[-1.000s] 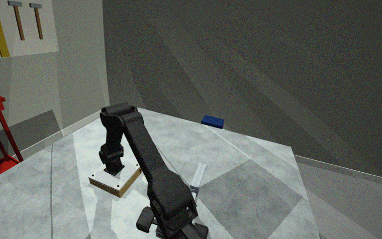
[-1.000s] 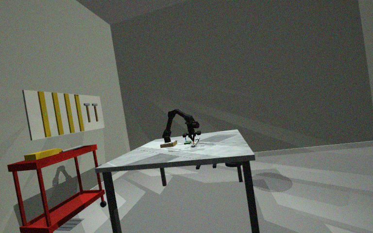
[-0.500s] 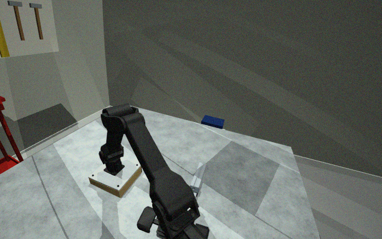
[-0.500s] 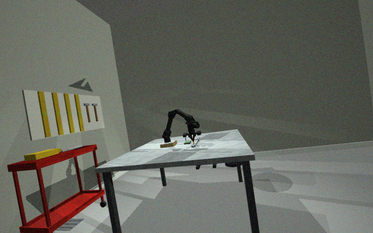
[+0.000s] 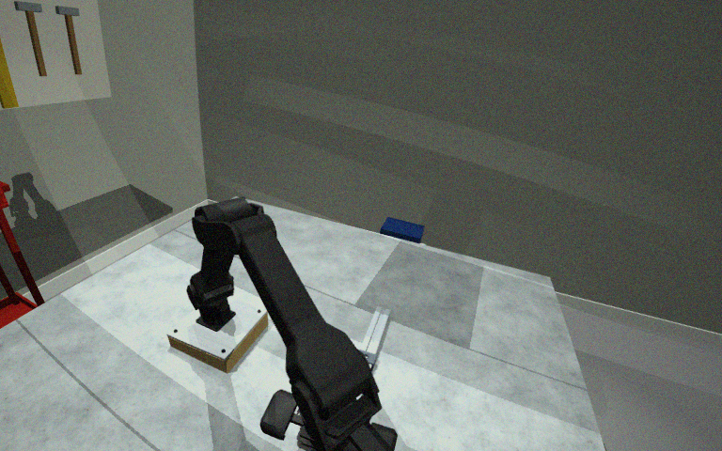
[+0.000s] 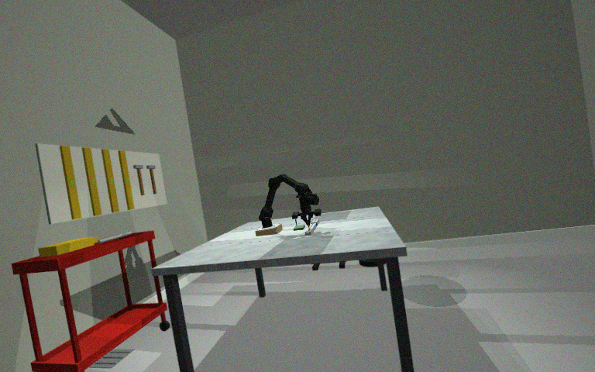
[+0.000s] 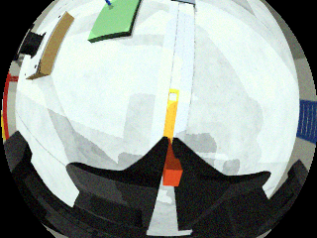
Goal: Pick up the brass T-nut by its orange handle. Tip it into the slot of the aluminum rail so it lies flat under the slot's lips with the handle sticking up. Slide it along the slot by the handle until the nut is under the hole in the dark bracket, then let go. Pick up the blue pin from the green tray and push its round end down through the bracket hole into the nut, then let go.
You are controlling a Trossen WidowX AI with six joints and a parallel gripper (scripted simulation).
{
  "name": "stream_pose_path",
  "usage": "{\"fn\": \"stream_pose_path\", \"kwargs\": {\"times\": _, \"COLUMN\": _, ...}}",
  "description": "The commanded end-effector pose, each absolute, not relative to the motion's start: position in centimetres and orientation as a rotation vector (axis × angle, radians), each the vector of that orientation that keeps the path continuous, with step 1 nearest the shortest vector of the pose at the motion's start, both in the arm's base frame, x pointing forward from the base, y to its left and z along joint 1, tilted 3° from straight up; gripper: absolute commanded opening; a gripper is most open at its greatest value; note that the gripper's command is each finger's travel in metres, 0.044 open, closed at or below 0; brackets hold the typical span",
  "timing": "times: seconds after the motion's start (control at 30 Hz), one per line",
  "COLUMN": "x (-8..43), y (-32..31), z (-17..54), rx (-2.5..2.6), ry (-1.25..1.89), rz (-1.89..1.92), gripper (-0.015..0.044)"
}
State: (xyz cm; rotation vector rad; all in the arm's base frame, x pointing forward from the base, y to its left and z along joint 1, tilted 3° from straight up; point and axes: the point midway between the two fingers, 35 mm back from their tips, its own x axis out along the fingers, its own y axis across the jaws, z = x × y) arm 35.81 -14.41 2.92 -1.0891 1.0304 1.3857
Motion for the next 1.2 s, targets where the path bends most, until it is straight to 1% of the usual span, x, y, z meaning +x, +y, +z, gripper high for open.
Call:
{"fn": "stream_pose_path", "kwargs": {"times": 0.0, "x": 36.0, "y": -14.6, "z": 3.1, "rx": -1.094, "ry": 1.036, "rz": 1.377, "gripper": -0.015}}
{"fn": "stream_pose_path", "kwargs": {"times": 1.17, "x": 35.5, "y": -9.8, "z": 2.8, "rx": -1.086, "ry": 1.027, "rz": 1.387, "gripper": -0.015}}
